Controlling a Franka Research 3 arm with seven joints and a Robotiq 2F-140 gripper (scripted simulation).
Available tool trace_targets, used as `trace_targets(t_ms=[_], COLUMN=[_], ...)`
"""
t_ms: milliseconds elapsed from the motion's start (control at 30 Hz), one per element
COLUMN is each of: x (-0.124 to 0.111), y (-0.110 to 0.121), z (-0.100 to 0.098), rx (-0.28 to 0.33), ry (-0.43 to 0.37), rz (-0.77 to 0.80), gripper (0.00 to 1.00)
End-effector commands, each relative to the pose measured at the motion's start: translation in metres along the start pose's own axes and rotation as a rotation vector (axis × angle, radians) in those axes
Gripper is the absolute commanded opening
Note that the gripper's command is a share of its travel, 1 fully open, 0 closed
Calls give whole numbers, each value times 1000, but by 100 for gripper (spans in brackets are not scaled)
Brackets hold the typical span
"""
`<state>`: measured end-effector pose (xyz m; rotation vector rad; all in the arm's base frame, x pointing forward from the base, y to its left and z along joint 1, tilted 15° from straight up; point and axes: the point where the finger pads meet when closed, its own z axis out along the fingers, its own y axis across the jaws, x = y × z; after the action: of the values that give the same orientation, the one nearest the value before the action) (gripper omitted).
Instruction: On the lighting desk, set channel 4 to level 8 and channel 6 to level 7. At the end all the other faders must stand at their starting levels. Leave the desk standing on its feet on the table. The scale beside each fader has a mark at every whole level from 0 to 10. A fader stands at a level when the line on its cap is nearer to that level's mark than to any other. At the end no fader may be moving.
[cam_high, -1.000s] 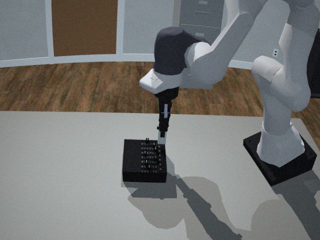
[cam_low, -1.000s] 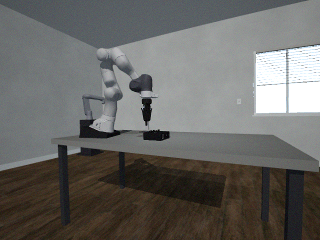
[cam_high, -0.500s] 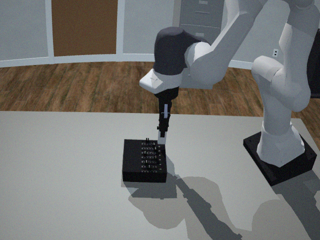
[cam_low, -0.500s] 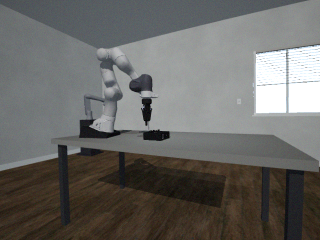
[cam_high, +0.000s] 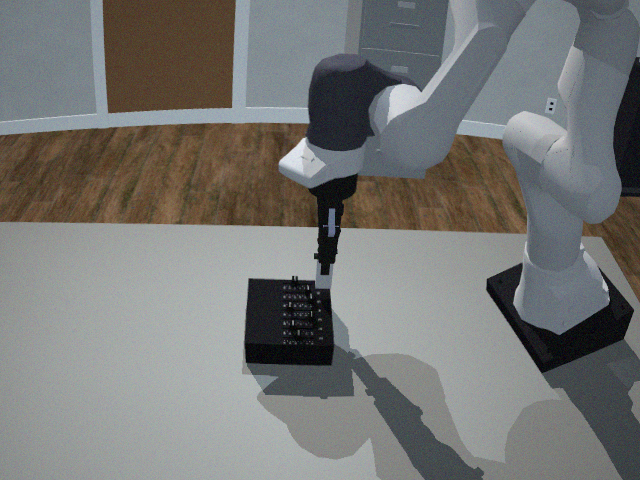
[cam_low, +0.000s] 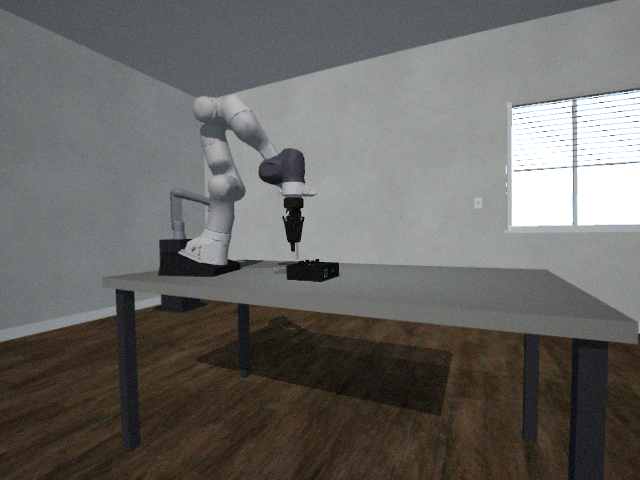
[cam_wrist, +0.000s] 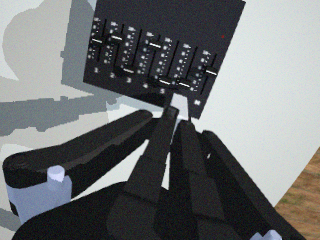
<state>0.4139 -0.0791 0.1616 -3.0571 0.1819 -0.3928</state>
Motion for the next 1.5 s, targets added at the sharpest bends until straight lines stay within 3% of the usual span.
trace_targets(t_ms=[0,1467], x=[1,1], y=[0,0], z=[0,4], rx=[1,1], ry=[2,2], rz=[-4,-4], gripper=[0,0])
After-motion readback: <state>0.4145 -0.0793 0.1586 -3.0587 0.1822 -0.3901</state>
